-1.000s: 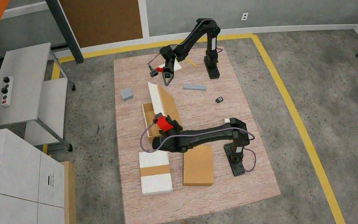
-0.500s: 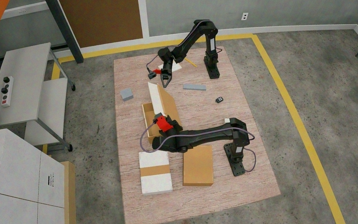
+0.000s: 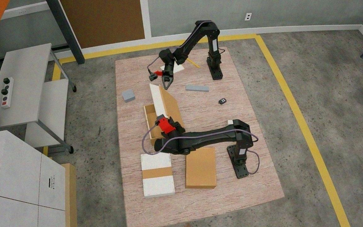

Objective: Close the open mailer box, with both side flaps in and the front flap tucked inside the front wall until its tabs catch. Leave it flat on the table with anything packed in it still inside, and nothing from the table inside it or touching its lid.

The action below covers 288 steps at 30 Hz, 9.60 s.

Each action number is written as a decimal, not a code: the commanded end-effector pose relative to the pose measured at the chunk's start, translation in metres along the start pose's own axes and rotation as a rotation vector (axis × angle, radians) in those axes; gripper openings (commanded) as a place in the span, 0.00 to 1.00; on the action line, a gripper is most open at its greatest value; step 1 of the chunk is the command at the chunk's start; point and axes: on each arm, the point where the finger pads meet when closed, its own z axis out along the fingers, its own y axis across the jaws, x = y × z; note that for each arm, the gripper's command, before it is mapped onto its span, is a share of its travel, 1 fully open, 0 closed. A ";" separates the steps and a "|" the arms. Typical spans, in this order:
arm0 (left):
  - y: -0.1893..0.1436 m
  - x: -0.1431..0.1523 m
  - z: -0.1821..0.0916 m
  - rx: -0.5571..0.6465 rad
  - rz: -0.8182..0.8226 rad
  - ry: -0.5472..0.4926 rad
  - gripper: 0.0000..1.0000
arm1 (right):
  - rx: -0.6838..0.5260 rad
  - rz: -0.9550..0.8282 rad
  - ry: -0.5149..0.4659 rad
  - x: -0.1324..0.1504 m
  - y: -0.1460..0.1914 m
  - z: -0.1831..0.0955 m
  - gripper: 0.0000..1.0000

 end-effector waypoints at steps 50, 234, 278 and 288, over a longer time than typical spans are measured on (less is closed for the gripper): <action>-0.008 -0.008 -0.004 -0.034 0.060 0.003 0.01 | 0.011 -0.001 -0.020 -0.021 -0.007 0.029 0.01; -0.004 0.001 0.000 -0.025 0.010 0.018 0.01 | 0.168 0.019 -0.030 -0.003 -0.005 -0.001 0.01; -0.004 0.001 0.000 -0.025 0.010 0.018 0.01 | 0.456 -0.045 -0.001 -0.037 0.012 0.022 0.01; -0.004 0.001 0.000 -0.025 0.010 0.018 0.01 | 0.487 -0.022 -0.005 -0.038 -0.004 0.033 0.01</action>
